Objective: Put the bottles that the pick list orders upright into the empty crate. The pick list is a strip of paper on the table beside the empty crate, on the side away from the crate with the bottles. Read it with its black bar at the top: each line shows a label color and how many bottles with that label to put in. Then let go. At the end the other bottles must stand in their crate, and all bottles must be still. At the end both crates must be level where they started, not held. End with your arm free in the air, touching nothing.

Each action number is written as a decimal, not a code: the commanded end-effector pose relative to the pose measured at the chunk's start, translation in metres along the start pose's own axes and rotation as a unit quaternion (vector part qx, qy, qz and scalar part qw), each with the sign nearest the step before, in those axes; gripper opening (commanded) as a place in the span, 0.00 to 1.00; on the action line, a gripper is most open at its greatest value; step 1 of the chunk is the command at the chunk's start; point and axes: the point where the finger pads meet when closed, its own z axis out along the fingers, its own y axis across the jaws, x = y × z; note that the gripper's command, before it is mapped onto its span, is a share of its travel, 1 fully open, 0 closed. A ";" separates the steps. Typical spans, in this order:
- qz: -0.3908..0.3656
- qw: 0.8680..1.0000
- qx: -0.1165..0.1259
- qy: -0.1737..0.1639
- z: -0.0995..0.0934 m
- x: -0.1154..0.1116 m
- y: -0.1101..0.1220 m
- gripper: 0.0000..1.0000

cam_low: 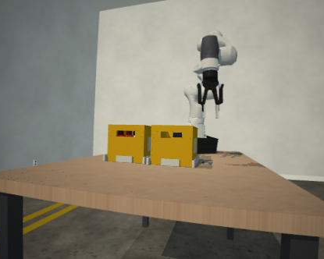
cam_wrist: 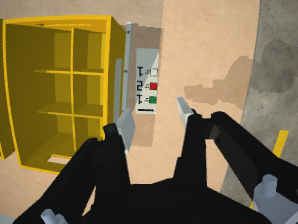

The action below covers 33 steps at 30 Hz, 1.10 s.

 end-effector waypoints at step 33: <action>0.134 0.991 0.013 0.003 0.000 0.000 0.000 0.38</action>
